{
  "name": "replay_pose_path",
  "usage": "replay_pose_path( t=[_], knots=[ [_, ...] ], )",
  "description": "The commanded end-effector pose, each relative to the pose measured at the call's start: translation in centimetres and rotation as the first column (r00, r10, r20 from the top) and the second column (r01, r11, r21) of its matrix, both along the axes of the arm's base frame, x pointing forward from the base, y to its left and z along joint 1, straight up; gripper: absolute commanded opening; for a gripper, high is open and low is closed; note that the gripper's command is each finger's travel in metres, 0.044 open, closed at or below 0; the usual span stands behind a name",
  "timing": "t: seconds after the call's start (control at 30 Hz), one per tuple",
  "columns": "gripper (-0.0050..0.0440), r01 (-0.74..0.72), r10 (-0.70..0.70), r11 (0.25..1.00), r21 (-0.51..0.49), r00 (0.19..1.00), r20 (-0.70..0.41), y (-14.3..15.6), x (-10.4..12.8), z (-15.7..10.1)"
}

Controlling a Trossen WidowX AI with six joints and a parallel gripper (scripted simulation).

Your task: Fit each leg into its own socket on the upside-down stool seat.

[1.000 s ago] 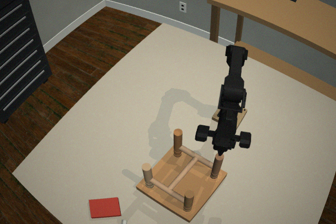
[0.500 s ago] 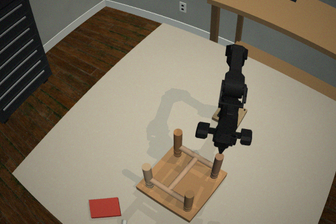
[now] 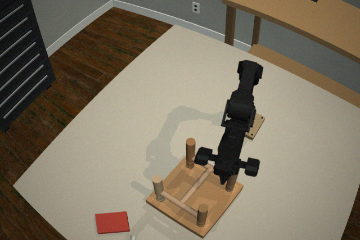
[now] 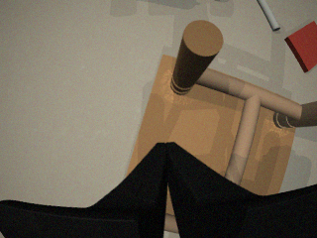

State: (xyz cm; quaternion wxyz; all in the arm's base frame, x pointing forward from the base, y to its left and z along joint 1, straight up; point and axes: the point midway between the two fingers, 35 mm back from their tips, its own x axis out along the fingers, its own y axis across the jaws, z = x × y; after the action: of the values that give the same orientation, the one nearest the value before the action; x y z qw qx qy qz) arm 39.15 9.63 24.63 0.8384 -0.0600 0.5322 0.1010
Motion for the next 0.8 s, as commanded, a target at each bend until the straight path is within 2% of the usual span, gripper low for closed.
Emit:
replay_pose_path(
  t=[0.0, 0.1, 0.2, 0.6, 0.77],
  knots=[
    [0.0, 0.046, -0.047, 0.999, 0.017, 0.998, 0.042, -0.6, 4.3, 0.0],
    [0.0, 0.059, -0.06, 0.998, 0.014, 0.996, 0.071, -1.2, 7.0, -0.1],
    [0.0, 0.065, -0.066, 0.998, 0.012, 0.994, 0.083, -1.5, 8.2, -0.2],
    [0.0, 0.065, -0.066, 0.998, 0.012, 0.994, 0.084, -1.5, 8.2, -0.3],
    [0.0, 0.065, -0.066, 0.998, 0.012, 0.994, 0.084, -1.5, 8.2, -1.6]
  ],
)
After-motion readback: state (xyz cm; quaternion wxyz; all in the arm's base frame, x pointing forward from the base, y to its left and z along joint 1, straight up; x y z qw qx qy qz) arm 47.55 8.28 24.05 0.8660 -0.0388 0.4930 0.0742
